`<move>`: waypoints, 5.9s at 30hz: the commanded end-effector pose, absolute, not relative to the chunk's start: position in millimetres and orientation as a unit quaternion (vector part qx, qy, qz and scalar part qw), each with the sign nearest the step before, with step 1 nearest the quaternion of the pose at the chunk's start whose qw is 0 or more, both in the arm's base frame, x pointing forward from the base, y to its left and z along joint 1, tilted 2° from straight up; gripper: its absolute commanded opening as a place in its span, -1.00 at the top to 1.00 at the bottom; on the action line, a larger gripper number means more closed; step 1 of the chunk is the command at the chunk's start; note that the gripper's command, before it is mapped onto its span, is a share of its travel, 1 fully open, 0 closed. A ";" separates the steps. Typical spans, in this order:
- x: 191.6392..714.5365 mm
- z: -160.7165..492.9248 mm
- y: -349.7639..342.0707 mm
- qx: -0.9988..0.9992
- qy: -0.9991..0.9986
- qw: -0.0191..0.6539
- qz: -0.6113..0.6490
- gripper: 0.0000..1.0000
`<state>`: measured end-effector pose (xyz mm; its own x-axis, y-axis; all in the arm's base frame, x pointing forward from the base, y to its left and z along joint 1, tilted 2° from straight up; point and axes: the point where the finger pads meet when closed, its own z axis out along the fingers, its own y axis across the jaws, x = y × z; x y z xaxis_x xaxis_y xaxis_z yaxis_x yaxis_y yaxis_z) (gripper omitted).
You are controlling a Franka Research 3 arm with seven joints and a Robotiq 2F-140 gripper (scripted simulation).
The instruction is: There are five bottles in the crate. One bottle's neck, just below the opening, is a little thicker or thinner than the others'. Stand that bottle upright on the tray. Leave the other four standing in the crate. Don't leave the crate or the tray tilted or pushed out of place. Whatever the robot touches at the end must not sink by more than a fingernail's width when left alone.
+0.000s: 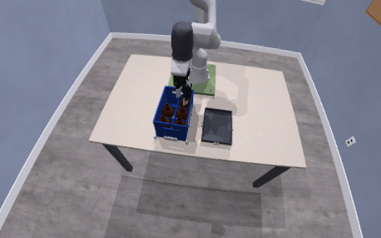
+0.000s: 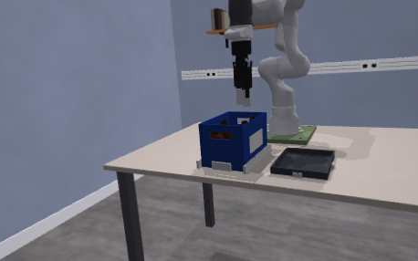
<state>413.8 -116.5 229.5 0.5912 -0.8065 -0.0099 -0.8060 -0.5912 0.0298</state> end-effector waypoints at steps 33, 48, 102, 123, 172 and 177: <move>412.3 226.5 -115.3 0.887 -0.461 0.011 -0.013 0.12; 412.0 213.4 -115.4 0.887 -0.461 0.011 -0.013 0.12; 411.3 185.7 -115.7 0.887 -0.461 0.011 -0.013 0.12; 411.3 185.7 -115.7 0.887 -0.461 0.011 -0.013 0.12; 411.7 185.7 -116.2 0.887 -0.461 0.011 -0.013 0.12; 411.8 185.6 -116.2 0.887 -0.461 0.011 -0.013 0.12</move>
<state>410.6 -115.4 186.0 0.5824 -0.8128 -0.0138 -0.8121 -0.5825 0.0340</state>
